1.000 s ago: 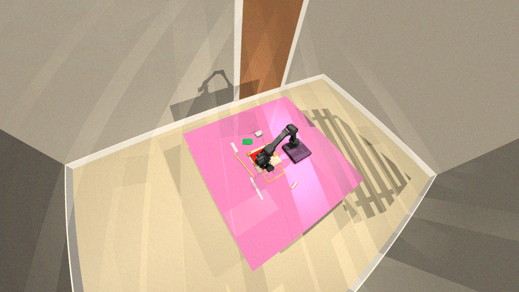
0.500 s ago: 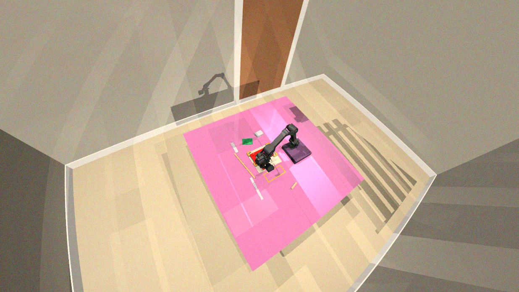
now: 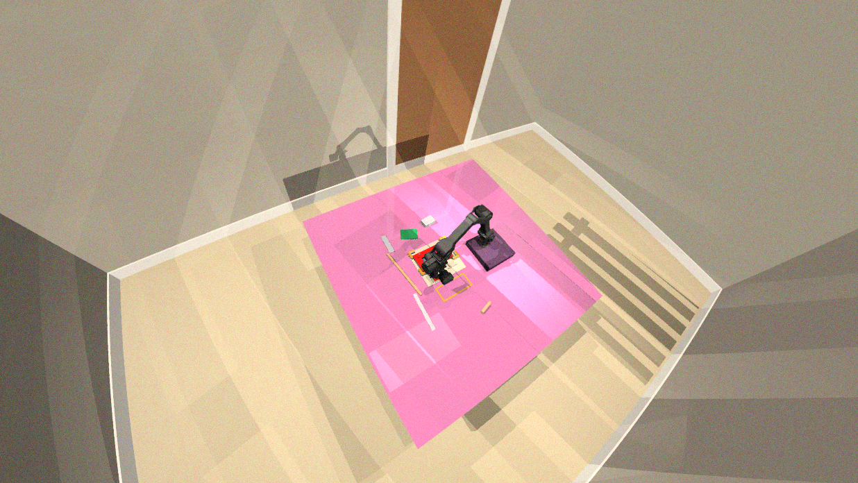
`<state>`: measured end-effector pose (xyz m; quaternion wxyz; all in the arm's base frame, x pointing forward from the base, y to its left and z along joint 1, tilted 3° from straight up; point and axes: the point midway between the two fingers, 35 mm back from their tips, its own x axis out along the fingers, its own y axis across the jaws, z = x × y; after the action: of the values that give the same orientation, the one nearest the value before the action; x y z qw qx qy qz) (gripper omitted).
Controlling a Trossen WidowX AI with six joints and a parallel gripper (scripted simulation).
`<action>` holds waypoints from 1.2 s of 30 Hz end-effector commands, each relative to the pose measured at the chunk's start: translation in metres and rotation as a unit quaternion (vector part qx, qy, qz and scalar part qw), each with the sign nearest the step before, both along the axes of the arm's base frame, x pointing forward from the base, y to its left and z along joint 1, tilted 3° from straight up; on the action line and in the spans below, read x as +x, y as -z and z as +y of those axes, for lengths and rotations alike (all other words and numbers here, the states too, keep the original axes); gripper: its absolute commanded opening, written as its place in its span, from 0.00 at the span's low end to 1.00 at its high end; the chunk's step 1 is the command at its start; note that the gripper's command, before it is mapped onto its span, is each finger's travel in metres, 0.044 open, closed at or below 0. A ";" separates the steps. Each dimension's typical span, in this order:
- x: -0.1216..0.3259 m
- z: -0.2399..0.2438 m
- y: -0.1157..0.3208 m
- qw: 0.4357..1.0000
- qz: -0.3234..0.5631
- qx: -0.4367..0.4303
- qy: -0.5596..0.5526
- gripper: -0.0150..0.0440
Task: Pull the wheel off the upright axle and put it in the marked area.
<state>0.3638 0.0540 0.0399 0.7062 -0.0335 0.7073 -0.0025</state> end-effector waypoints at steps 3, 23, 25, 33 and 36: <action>0.000 0.000 -0.005 1.000 -0.001 0.000 0.001 0.25; 0.000 0.001 -0.011 1.000 -0.002 0.001 0.001 0.25; 0.000 0.001 -0.012 1.000 -0.002 0.001 0.001 0.25; 0.000 0.001 -0.015 1.000 -0.003 0.001 0.001 0.25; 0.000 0.001 -0.016 1.000 -0.003 0.001 0.001 0.25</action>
<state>0.3637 0.0547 0.0451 0.7029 -0.0343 0.7105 -0.0020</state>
